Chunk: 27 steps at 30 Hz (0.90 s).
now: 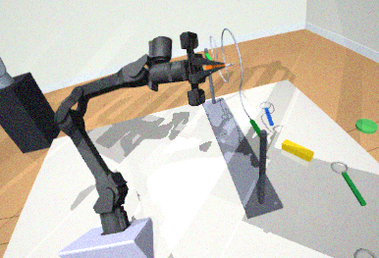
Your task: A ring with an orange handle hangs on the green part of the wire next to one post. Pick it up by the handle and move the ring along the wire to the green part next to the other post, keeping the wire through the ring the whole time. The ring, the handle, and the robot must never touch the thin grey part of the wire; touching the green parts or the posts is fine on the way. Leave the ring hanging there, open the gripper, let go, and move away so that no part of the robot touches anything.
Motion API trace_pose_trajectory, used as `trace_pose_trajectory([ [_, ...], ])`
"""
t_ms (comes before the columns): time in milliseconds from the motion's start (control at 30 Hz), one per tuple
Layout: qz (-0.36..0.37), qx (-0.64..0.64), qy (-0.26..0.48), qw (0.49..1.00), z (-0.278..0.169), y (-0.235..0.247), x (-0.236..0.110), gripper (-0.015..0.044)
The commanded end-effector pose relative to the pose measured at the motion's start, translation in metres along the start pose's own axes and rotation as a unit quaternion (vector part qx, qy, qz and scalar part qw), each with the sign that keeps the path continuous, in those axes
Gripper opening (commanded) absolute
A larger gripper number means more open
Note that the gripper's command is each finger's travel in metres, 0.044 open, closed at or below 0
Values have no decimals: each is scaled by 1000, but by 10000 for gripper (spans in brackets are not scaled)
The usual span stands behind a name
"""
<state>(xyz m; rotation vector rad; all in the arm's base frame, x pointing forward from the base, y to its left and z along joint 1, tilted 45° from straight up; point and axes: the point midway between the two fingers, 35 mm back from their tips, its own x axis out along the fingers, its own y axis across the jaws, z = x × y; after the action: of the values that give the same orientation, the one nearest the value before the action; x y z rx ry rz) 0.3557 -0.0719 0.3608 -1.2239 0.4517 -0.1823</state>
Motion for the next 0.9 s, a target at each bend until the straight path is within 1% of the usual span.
trace_pose_trajectory([
  [0,-2,0,2,1000,0,-5,-1,-150],
  [867,61,111,-11,992,1,-2,-1,-150],
])
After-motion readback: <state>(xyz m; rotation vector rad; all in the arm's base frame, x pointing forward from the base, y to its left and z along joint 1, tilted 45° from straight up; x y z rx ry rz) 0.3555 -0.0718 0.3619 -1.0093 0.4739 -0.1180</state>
